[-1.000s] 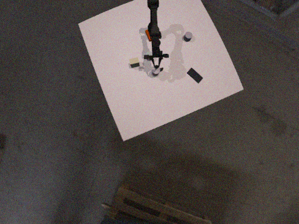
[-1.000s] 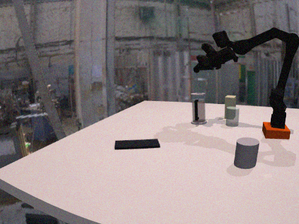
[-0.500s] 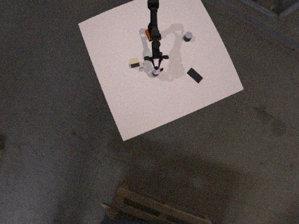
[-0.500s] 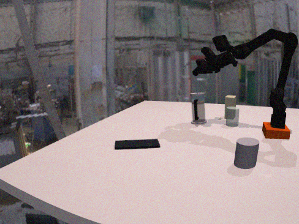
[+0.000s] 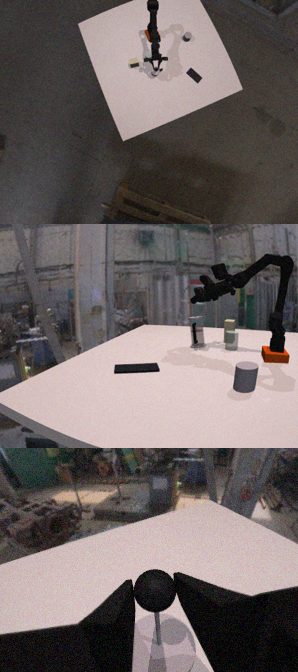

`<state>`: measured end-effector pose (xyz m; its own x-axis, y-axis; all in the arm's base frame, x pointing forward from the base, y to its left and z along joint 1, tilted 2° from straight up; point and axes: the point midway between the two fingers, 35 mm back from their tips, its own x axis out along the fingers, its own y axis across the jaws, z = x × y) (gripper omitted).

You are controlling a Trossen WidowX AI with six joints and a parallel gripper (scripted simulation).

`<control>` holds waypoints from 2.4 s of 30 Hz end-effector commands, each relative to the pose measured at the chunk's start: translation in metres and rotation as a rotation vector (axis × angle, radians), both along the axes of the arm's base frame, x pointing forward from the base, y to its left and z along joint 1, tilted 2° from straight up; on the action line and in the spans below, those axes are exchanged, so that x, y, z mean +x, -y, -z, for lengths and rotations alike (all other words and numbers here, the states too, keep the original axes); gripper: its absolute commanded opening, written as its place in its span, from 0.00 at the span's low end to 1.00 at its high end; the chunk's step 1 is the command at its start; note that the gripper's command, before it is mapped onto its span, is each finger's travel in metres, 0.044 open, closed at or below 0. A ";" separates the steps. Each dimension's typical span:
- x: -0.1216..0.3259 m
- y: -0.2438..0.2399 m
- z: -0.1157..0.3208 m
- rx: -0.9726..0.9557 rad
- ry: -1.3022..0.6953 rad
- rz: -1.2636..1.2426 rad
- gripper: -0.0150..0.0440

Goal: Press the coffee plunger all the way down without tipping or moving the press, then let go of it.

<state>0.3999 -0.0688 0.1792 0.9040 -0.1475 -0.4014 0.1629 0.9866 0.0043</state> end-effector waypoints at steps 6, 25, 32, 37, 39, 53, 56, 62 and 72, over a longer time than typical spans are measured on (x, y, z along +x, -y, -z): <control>-0.002 -0.001 0.047 0.023 -0.108 0.003 0.44; 0.005 0.000 0.043 0.023 -0.108 0.003 0.44; 0.006 0.000 0.043 0.023 -0.108 0.003 0.44; 0.007 0.000 0.042 0.023 -0.108 0.003 0.44; 0.008 0.000 0.042 0.023 -0.108 0.003 0.44; 0.010 0.001 0.041 0.023 -0.107 0.003 0.44; 0.010 0.001 0.041 0.023 -0.107 0.003 0.44; 0.011 0.001 0.040 0.023 -0.107 0.003 0.44; 0.012 0.001 0.040 0.022 -0.107 0.003 0.44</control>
